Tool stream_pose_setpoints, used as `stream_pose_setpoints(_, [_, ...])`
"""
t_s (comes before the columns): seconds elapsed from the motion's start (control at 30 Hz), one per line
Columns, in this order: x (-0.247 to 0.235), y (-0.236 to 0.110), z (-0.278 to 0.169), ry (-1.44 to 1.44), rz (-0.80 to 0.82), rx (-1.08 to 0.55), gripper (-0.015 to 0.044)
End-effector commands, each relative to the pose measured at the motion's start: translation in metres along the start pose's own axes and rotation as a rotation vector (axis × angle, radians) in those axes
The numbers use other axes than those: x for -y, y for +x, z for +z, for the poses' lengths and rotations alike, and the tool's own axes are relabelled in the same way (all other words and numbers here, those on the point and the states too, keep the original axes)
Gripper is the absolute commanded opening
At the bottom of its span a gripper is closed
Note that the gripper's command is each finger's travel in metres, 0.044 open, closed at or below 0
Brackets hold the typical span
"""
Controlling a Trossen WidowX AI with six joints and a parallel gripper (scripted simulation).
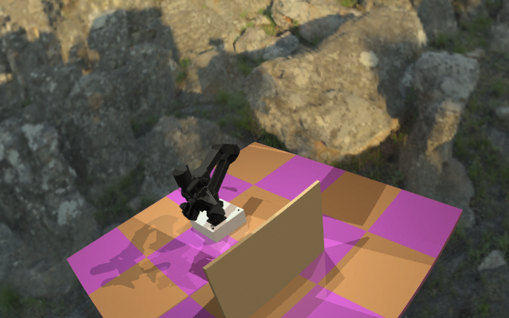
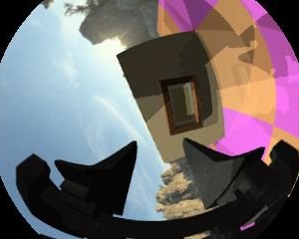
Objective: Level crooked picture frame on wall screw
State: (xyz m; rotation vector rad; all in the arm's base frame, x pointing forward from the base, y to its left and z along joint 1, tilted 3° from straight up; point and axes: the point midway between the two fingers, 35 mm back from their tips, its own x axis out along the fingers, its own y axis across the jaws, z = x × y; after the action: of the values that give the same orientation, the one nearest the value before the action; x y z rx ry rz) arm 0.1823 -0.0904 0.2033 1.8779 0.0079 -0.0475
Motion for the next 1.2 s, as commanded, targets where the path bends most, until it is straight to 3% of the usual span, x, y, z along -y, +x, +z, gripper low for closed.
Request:
stream_pose_setpoints(0.0, [0.0, 0.0, -0.001, -0.002, -0.001, -0.003, 0.026])
stream_pose_setpoints(0.7, [0.0, 0.001, 0.001, -0.003, 0.0, 0.0, 0.026])
stream_pose_setpoints(1.17, [0.039, 0.071, 0.003, -0.163, 0.006, -0.005, 0.026])
